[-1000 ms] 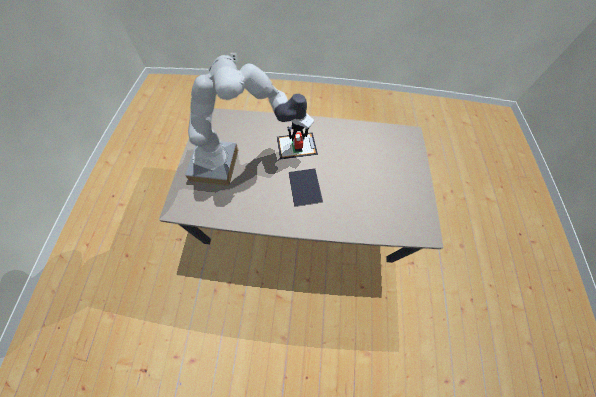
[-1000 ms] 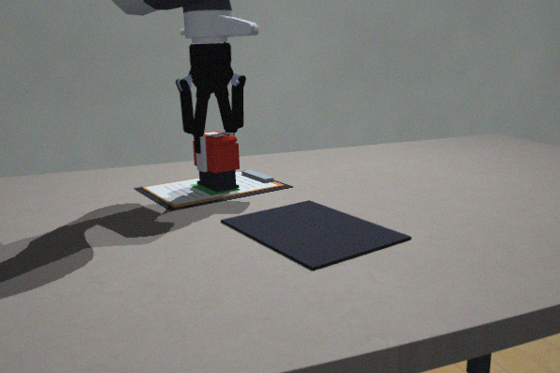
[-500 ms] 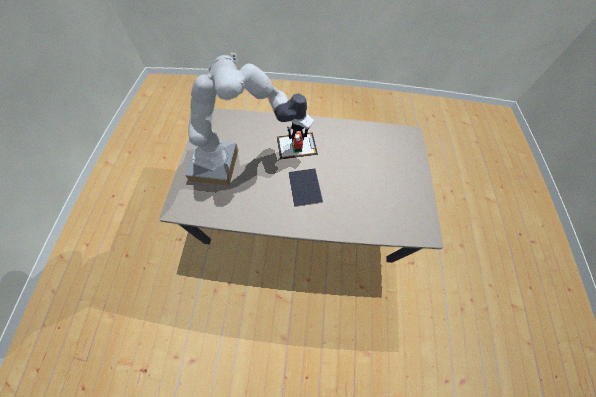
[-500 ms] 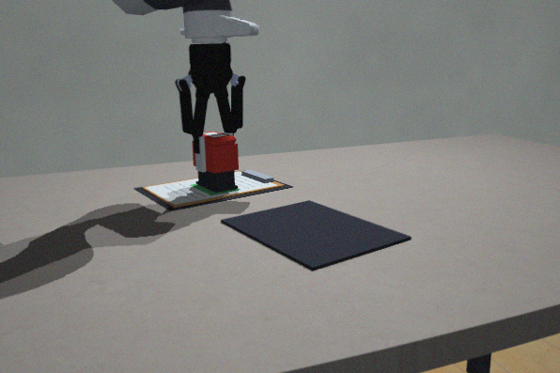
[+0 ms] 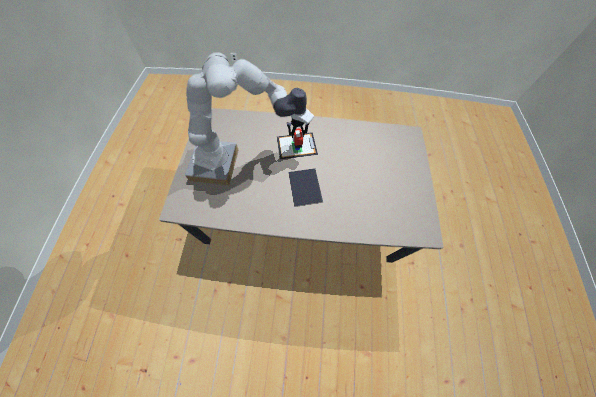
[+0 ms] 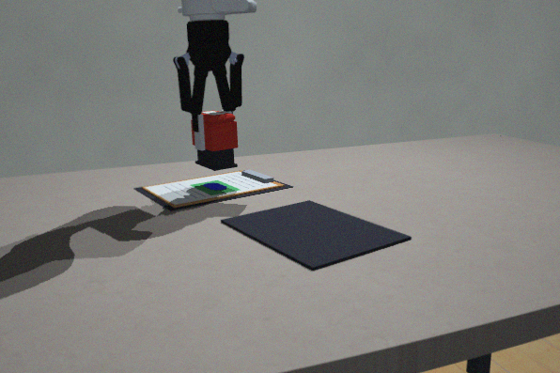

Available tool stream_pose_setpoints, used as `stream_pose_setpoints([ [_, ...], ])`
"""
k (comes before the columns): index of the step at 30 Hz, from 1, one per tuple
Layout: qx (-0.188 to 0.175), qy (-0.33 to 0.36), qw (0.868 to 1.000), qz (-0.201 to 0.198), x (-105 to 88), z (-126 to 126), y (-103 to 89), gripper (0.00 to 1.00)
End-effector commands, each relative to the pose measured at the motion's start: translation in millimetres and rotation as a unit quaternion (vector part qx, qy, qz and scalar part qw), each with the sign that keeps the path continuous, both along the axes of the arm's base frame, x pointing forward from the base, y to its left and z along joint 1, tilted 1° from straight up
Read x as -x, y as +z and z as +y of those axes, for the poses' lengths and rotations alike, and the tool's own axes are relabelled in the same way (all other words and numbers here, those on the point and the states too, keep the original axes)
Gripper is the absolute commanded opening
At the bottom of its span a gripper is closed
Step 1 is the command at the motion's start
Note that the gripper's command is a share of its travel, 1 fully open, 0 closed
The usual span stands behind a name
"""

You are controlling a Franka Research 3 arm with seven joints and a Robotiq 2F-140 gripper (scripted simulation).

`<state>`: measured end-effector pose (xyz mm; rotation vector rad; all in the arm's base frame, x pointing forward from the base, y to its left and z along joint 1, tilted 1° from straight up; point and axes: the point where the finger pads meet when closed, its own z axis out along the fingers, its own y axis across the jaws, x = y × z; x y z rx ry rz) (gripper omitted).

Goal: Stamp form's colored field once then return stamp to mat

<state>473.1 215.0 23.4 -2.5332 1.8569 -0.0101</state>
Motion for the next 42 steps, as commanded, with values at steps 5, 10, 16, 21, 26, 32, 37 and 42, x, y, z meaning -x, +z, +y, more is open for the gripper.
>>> stream_pose_setpoints([
  [5,0.001,0.000,1.000,0.007,-20.1,-42,-0.8,0.21],
  [10,0.002,-0.021,1.000,0.006,-46.4,-135,-0.5,0.21],
  [16,0.002,-0.022,1.000,0.006,-72.5,-238,-0.6,0.21],
  [21,0.002,-0.022,1.000,0.006,-86.6,-284,-1.1,0.21],
  [26,0.002,-0.022,1.000,0.006,-96.1,-297,-3.2,0.21],
  [32,0.002,-0.022,1.000,0.006,-98.6,-300,-3.8,0.21],
  [37,0.002,-0.022,1.000,0.006,-98.6,-300,-3.8,0.21],
  [42,0.002,-0.022,1.000,0.006,-93.8,-289,-2.0,0.21],
])
